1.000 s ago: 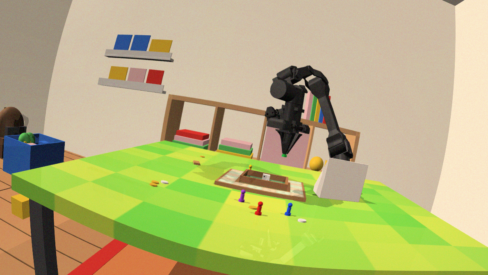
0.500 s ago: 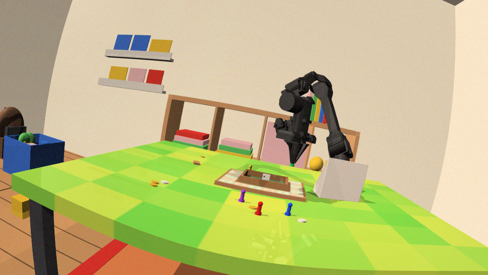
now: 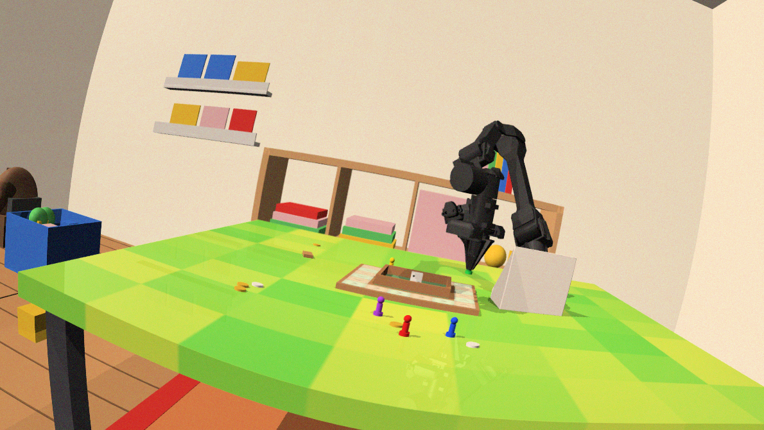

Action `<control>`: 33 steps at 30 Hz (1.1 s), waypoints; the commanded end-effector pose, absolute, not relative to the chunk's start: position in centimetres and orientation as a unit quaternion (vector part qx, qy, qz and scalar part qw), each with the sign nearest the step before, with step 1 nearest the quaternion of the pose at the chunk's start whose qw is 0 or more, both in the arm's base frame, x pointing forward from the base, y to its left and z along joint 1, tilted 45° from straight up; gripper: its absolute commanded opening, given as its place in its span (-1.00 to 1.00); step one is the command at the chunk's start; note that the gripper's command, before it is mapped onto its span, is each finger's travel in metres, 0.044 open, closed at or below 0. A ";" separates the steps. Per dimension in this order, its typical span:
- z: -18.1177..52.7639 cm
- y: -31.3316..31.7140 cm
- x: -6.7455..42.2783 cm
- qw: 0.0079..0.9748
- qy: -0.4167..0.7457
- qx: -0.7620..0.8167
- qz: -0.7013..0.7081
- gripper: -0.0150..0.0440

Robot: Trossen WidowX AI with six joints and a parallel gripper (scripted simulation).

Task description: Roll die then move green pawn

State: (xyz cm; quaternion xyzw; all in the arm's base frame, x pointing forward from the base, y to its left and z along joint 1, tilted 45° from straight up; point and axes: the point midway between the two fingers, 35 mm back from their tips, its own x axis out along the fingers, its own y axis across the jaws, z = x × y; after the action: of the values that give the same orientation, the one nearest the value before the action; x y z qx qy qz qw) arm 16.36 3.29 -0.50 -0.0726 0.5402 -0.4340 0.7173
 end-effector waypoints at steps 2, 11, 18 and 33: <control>-1.0 2.4 16.2 0.719 0.540 -0.073 -0.432 -0.49; -2.9 0.5 16.3 0.719 0.539 -0.074 -0.433 -0.49; -3.2 0.2 16.3 0.719 0.539 -0.074 -0.433 -0.49; -3.8 -0.3 16.4 0.720 0.538 -0.070 -0.433 0.04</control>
State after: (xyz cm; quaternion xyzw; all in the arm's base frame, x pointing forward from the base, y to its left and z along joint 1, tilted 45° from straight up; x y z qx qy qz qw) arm 16.39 -0.30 -3.83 -0.0709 0.5387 -0.4328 0.7193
